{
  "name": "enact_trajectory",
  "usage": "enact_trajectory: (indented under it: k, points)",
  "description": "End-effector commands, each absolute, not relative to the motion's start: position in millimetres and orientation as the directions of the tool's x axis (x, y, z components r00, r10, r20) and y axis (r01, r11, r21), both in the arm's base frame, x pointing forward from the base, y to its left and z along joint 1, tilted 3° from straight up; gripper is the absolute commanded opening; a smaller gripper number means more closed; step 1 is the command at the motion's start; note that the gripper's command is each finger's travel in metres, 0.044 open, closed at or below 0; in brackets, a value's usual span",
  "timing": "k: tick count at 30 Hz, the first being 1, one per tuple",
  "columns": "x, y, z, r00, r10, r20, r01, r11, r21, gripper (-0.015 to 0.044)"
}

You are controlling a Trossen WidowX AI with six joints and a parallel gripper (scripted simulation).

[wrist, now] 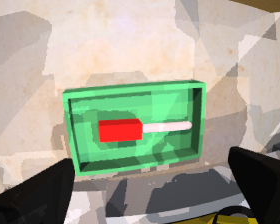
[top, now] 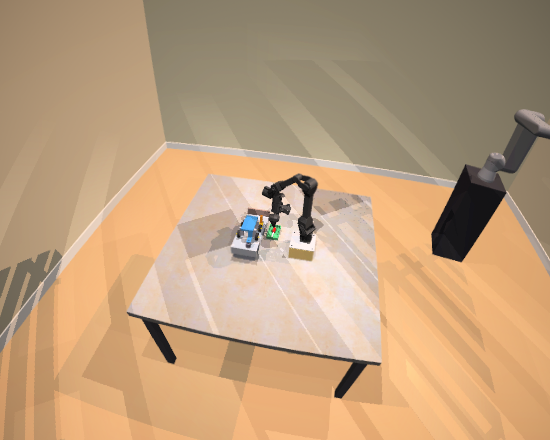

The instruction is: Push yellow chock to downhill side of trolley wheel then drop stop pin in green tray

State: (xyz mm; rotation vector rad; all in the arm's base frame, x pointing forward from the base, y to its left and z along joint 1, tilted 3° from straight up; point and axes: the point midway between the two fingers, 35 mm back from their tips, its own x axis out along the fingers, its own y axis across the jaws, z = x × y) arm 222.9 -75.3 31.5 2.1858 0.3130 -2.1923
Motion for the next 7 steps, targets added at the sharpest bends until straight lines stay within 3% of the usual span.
enact_trajectory:
  k: [1, 7]
  points:
    - [225.1, -75.9, 47.1, -0.003, 0.116, -0.993, 0.161, -0.98, -0.115, 0.044]
    - [227.4, -76.4, 65.1, -0.003, 0.115, -0.993, 0.161, -0.98, -0.114, 0.044]
